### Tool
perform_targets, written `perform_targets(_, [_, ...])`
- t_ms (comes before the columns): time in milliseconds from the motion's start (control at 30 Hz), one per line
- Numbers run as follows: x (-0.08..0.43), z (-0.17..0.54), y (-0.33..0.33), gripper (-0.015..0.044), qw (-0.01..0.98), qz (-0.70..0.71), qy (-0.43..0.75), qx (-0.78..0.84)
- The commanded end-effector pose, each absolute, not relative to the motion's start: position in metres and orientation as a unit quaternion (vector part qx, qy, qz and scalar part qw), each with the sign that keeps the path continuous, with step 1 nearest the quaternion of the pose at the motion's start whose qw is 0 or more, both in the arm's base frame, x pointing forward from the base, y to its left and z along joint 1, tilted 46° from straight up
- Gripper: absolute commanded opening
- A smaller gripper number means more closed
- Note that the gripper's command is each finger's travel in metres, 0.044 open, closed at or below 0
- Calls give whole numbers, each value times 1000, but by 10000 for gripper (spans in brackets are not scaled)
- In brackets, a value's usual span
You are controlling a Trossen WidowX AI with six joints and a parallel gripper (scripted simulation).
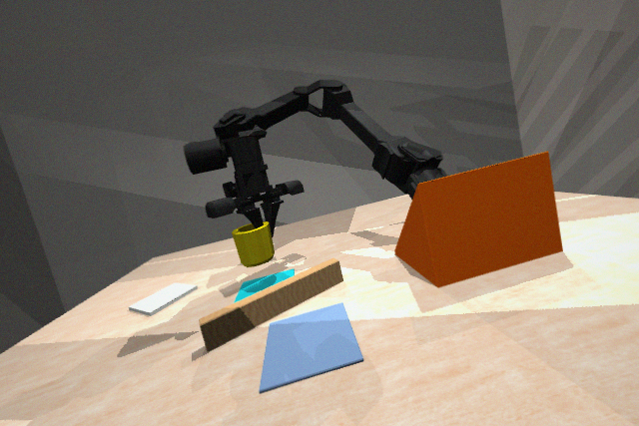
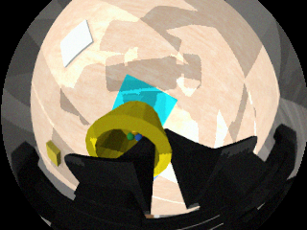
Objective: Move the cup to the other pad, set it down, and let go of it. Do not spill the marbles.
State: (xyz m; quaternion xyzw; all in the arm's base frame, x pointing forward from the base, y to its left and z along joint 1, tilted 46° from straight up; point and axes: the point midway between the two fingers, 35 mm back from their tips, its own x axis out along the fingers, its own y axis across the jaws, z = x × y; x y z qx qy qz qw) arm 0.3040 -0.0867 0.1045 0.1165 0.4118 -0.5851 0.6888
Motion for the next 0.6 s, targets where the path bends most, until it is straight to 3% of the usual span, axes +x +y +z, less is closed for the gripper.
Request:
perform_targets(0, [304, 100, -92, 0, 689, -585, 413, 113])
perform_targets(567, [303, 82, -110, 0, 689, -585, 413, 113])
